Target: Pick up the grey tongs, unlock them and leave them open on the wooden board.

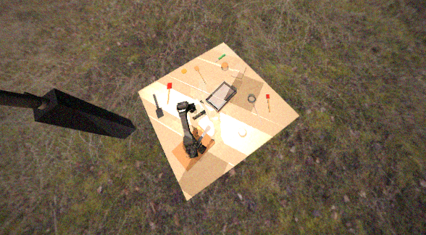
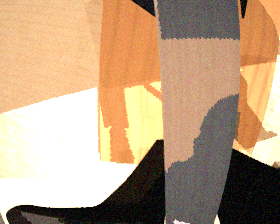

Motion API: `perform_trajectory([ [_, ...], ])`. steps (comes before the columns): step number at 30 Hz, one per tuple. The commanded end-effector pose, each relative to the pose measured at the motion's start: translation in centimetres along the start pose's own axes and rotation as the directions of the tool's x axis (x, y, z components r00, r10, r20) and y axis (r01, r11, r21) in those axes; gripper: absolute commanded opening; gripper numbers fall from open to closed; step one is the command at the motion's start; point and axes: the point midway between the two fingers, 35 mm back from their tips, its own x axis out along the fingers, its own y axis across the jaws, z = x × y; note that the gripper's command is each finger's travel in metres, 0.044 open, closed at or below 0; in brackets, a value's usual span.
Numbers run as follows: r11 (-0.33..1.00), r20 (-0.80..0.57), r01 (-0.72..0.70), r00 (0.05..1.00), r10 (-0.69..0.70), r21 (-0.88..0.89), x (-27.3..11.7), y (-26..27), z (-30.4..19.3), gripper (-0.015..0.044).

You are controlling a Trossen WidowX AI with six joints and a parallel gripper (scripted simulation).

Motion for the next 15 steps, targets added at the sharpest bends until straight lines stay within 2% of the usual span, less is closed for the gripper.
perform_trajectory([
  [1,0.999,0.004,-0.004,1.0,0.004,0.051,-0.2,-1.5,1.6,-0.015],
  [9,0.987,0.008,-0.001,1.0,0.0,0.162,-0.1,-5.1,4.7,-0.015],
  [15,0.985,0.008,-0.001,1.0,-0.001,0.172,-0.1,-5.4,4.9,-0.015],
])
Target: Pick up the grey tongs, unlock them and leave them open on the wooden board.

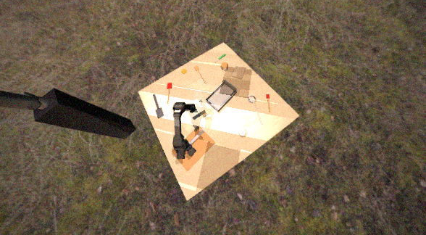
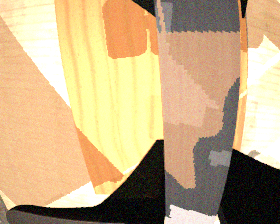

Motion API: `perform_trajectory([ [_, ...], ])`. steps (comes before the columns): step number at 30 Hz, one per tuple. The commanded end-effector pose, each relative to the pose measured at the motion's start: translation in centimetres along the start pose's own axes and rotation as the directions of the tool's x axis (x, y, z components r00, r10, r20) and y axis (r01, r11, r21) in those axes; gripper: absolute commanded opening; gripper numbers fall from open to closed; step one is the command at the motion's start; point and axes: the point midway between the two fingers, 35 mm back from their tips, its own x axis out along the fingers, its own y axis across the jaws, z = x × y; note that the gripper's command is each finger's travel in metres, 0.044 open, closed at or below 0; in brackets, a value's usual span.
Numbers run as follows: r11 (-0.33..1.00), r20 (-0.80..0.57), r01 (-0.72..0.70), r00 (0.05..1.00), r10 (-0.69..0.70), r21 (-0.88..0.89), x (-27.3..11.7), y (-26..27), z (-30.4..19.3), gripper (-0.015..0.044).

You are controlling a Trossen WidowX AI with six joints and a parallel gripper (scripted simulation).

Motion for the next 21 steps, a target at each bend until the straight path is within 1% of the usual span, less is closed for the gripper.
perform_trajectory([
  [1,1.0,0.009,-0.002,1.0,0.002,-0.008,-0.1,0.1,0.0,-0.015],
  [5,0.999,0.077,0.017,0.997,-0.015,-0.028,0.1,0.2,0.1,-0.015],
  [11,0.996,0.256,0.058,0.966,-0.04,-0.065,0.4,0.5,0.2,-0.015],
  [16,0.993,0.402,0.085,0.914,-0.046,-0.079,0.2,0.8,0.2,-0.015],
  [21,0.992,0.538,0.1,0.842,-0.041,-0.081,-0.2,1.1,0.0,-0.015],
])
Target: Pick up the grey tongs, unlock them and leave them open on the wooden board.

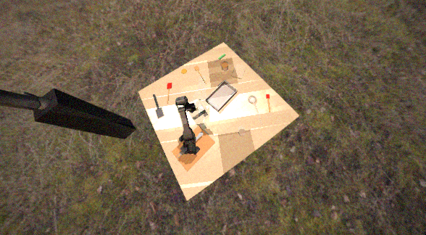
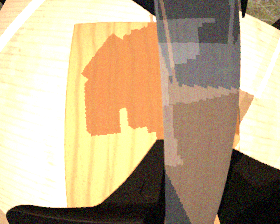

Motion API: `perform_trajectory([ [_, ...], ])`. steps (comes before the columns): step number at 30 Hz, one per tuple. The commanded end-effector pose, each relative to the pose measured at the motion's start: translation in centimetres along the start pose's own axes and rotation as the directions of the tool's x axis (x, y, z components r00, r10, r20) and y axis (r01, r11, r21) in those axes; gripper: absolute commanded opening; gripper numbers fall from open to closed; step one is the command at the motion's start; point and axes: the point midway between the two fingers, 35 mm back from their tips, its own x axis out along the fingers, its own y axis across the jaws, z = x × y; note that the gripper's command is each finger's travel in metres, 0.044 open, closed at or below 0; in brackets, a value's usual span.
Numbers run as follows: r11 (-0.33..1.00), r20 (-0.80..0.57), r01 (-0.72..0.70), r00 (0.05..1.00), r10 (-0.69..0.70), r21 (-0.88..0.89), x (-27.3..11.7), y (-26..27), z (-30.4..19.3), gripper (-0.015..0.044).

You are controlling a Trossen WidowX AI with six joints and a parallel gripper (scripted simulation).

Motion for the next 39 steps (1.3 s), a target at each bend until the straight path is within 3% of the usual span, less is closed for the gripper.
perform_trajectory([
  [1,1.0,0.122,0.001,0.993,-0.001,0.006,-0.8,0.2,0.3,-0.015],
  [11,0.999,0.406,-0.001,0.914,-0.012,0.034,-2.7,0.2,0.2,-0.015],
  [22,0.992,0.658,-0.053,0.752,-0.034,0.112,-5.8,-0.9,-0.7,-0.015],
  [39,0.991,0.671,-0.058,0.741,-0.036,0.118,-6.0,-1.0,-0.8,-0.015],
])
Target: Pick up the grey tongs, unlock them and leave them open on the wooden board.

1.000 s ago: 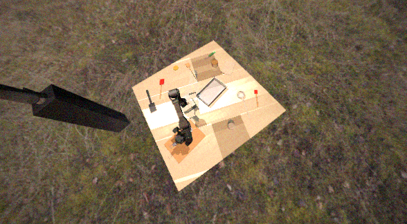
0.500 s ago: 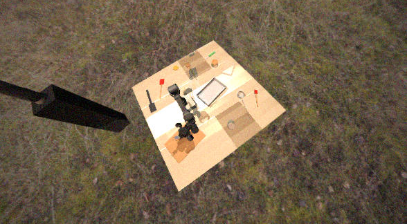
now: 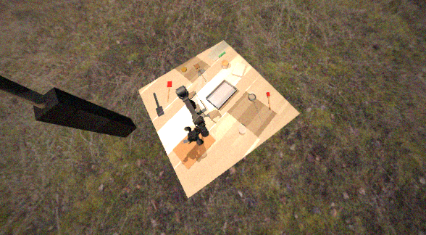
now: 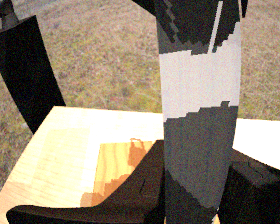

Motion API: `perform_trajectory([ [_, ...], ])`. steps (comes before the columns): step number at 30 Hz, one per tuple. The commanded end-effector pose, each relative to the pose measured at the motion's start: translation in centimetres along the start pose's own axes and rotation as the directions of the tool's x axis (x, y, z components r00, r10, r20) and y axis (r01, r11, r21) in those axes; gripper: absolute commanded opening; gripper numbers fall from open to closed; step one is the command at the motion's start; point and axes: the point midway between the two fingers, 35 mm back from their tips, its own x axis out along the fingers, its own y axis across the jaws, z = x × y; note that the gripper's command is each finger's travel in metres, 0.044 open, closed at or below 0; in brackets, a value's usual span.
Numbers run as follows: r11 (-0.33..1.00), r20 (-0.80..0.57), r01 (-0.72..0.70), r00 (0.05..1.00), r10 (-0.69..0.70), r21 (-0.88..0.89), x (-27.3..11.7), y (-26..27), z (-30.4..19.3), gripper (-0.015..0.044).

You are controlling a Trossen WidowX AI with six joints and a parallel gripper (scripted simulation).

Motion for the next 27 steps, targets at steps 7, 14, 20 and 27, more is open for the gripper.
perform_trajectory([
  [7,1.0,0.009,0.002,1.0,-0.002,0.011,-0.05,-0.03,0.22,-0.015],
  [14,1.0,0.009,0.002,1.0,-0.002,0.011,-0.05,-0.03,0.22,-0.015],
  [20,1.0,0.009,0.002,1.0,-0.002,0.011,-0.05,-0.03,0.22,-0.015],
  [27,1.0,-0.067,0.001,0.998,-0.002,-0.02,0.81,0.4,-0.15,-0.015],
])
